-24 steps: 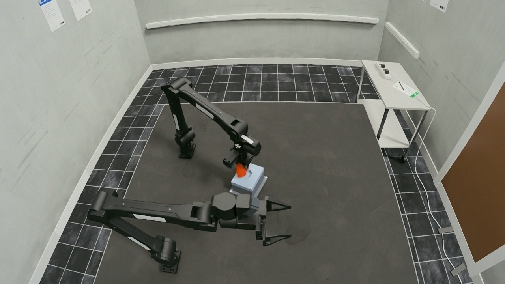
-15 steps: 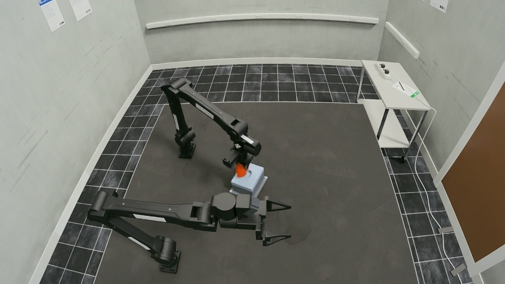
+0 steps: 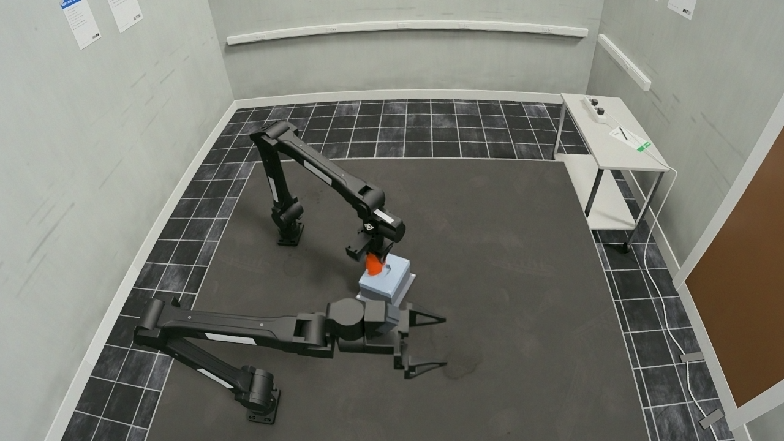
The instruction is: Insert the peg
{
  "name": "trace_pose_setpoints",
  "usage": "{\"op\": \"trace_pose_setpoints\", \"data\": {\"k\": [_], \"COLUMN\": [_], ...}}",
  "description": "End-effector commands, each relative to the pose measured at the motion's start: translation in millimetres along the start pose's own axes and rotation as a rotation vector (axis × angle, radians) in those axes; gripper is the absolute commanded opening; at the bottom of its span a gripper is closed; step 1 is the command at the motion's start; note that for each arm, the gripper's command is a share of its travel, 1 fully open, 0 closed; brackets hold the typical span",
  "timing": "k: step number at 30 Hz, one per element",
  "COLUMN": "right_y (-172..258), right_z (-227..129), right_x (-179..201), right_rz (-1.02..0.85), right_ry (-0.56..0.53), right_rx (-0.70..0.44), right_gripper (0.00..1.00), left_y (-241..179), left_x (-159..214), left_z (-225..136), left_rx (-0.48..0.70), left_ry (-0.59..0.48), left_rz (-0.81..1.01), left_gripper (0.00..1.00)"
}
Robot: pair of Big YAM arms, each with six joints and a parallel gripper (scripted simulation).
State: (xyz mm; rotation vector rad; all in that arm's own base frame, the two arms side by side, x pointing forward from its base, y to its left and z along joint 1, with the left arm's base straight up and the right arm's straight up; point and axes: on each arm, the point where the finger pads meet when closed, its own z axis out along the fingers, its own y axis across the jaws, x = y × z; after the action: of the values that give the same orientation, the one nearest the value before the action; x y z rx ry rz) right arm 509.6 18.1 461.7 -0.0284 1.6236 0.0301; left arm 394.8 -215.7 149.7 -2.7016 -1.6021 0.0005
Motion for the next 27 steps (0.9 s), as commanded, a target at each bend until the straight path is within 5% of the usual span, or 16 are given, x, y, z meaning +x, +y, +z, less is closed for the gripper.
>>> {"op": "trace_pose_setpoints", "data": {"k": [1, 8, 10, 20, 27], "right_y": [47.7, 186.4, 186.4, 264.2, 274.7], "right_z": [-23.6, -131.5, -131.5, -263.8, -297.7], "right_x": [1.1, 65.5, 65.5, 144.8, 166.4], "right_rz": [-0.006, -0.038, -0.038, -0.09, -0.106], "right_ry": [-0.005, 0.053, 0.053, 0.105, 0.116], "right_rx": [-0.096, -0.458, -0.458, -0.829, -0.924], "right_gripper": [1.0, 1.0, 1.0, 1.0, 1.0], "left_y": [5.1, 6.2, 6.2, 7.6, 8.3], "left_x": [-0.1, -0.1, -0.1, -0.1, -0.1], "left_z": [-6.3, -7.3, -7.3, -8.8, -9.6], "left_rx": [-0.021, -0.024, -0.024, -0.028, -0.03], "left_ry": [-0.001, -0.001, -0.001, -0.001, -0.001], "left_rz": [0.001, 0.001, 0.001, 0.001, 0.001], "left_gripper": [0.46, 0.46, 0.46, 0.46, 0.46]}}
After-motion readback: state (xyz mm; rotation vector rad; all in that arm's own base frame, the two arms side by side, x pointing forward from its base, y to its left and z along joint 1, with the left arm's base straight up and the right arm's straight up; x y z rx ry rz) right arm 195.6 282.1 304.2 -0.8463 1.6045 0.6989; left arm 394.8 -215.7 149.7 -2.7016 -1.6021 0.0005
